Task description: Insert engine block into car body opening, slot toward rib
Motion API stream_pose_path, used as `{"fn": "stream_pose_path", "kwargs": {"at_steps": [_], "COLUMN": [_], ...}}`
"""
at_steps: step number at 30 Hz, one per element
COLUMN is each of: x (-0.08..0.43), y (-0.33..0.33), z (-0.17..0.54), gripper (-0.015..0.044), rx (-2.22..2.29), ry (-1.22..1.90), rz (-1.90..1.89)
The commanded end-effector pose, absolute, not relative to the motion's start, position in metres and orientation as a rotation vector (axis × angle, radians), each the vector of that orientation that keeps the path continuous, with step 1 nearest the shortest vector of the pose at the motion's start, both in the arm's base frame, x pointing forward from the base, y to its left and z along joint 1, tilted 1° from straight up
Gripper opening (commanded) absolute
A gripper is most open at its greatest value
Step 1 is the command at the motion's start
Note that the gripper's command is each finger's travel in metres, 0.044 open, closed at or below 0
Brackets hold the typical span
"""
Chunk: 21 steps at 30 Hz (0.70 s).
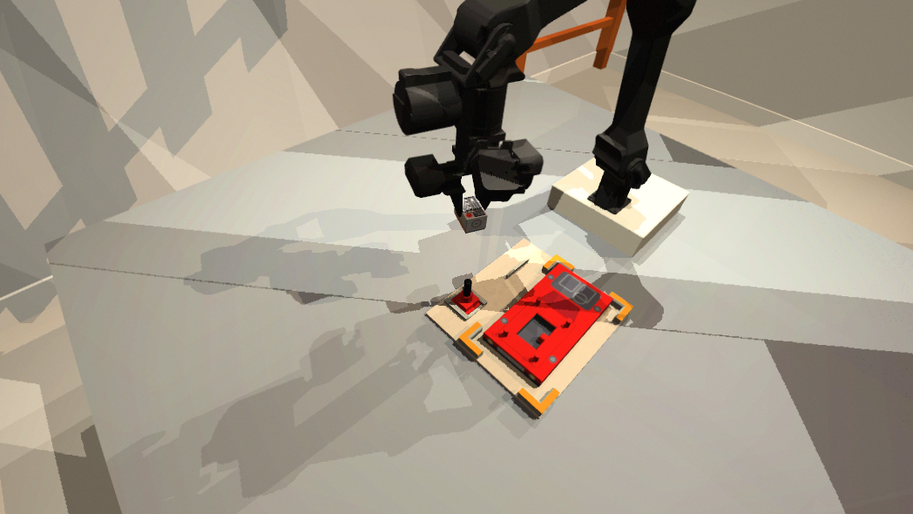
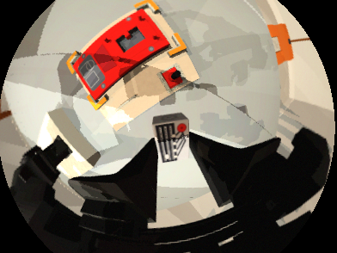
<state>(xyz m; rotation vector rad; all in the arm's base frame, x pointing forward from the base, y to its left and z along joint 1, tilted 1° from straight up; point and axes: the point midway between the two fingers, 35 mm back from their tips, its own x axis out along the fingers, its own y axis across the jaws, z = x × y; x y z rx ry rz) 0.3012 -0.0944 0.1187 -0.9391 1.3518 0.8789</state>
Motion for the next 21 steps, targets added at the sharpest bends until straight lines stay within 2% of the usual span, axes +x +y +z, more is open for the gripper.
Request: {"fn": "stream_pose_path", "kwargs": {"at_steps": [1,21], "x": [0.306,0.326], "y": [-0.085,-0.027], "z": [0.112,0.091], "gripper": [0.0000,0.0000], "rx": [-0.878,-0.576], "ry": [1.383,1.474], "rz": [0.825,0.537]}}
